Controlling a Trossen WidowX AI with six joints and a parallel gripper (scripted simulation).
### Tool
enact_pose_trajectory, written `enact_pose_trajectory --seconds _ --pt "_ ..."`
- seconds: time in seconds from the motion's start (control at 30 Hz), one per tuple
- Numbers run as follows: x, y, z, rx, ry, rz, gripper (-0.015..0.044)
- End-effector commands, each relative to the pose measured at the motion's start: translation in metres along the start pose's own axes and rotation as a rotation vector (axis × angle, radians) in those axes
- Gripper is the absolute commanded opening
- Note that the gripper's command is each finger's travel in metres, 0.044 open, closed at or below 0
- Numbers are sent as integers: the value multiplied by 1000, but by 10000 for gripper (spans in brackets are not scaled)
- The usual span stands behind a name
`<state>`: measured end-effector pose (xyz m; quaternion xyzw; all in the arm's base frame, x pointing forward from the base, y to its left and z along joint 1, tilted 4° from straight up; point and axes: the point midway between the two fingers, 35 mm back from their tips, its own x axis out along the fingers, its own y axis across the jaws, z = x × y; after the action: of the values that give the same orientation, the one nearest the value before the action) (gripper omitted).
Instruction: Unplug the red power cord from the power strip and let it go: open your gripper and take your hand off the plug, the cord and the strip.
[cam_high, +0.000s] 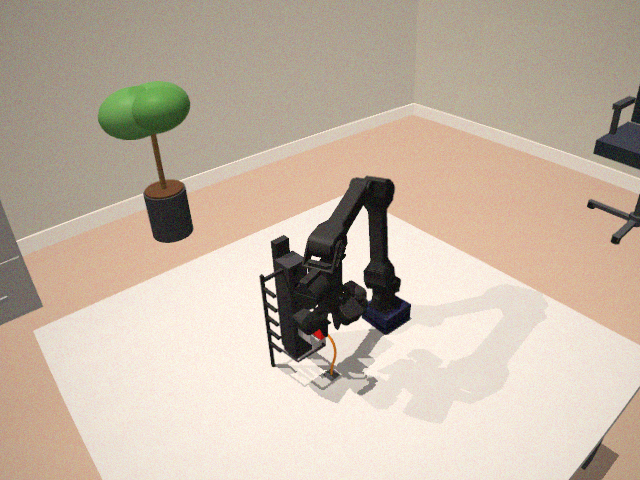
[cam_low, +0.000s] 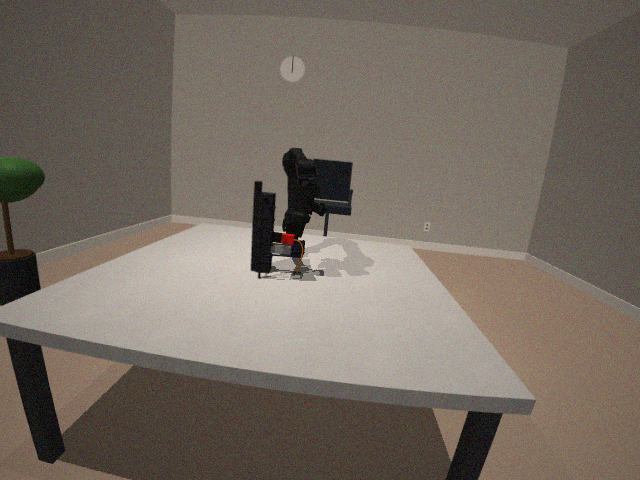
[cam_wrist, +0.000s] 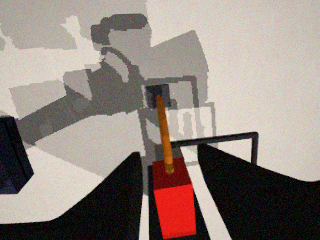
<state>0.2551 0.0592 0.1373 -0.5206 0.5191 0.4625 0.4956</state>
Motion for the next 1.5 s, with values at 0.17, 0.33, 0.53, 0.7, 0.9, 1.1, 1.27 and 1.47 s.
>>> enact_pose_trajectory --seconds 0.17,0.33,0.53,0.7,0.9,1.1,1.27,1.47 --pt "-5 -2 -1 -14 -14 -12 160" --pt "-5 -2 -8 -14 -13 -12 160" --pt "-5 -3 -18 -14 -12 -12 160" --pt "-5 -3 -27 -14 -11 -12 160" --pt "-5 -3 -36 -14 -11 -12 160" --pt "-4 -3 -37 -14 -10 -12 160" --pt "3 -3 -37 -14 -10 -12 160" --pt "7 -3 -37 -14 -10 -12 160"
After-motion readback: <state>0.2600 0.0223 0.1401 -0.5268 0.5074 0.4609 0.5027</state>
